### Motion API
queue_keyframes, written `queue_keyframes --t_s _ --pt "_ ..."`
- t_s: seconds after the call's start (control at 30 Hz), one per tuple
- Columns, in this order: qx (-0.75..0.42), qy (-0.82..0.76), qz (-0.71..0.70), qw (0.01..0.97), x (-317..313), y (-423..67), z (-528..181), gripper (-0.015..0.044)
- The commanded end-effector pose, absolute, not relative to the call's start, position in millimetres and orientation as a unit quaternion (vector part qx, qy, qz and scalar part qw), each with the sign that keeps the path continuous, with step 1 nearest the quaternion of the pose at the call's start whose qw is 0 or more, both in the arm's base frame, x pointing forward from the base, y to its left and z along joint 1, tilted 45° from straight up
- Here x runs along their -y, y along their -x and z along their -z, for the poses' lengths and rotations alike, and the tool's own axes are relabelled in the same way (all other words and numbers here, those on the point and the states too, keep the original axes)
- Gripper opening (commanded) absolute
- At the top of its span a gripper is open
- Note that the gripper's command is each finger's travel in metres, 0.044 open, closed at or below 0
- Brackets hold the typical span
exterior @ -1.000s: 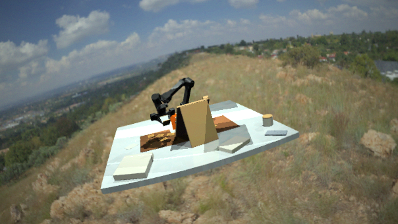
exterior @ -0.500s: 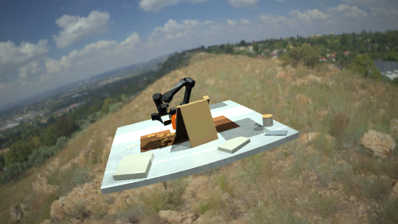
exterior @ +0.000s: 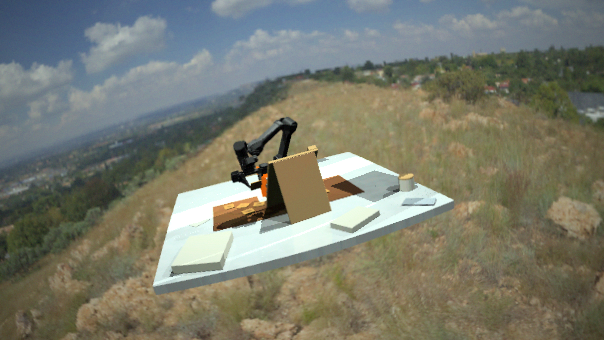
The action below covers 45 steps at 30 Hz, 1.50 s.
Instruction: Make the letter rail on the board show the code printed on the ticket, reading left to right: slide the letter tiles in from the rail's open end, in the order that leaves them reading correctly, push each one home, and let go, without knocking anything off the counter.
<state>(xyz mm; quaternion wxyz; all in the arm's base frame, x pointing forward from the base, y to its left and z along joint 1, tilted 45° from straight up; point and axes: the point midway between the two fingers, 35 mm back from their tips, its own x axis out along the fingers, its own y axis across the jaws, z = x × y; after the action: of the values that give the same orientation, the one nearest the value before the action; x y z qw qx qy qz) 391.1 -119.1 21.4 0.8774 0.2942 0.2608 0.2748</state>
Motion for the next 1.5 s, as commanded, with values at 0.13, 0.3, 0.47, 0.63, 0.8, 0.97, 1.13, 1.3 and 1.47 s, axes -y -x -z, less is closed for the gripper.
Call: queue_keyframes --t_s 0.13,0.3,0.47,0.63,0.8,0.97,1.13,1.3,1.47 --pt "-0.265 -0.298 -0.274 0.875 113 -388 -22 0.0" --pt "-0.265 -0.298 -0.274 0.875 112 -387 -24 0.0" --pt "-0.265 -0.298 -0.274 0.875 110 -386 -26 0.0" --pt "-0.265 -0.298 -0.274 0.875 108 -385 -27 0.0" --pt "-0.265 -0.298 -0.274 0.875 107 -385 -29 0.0" --pt "-0.265 -0.298 -0.274 0.875 105 -384 -30 0.0" --pt "-0.265 -0.298 -0.274 0.875 103 -383 -32 0.0" --pt "-0.265 -0.298 -0.274 0.875 101 -382 -34 0.0" --pt "-0.265 -0.298 -0.274 0.875 100 -381 -35 0.0"
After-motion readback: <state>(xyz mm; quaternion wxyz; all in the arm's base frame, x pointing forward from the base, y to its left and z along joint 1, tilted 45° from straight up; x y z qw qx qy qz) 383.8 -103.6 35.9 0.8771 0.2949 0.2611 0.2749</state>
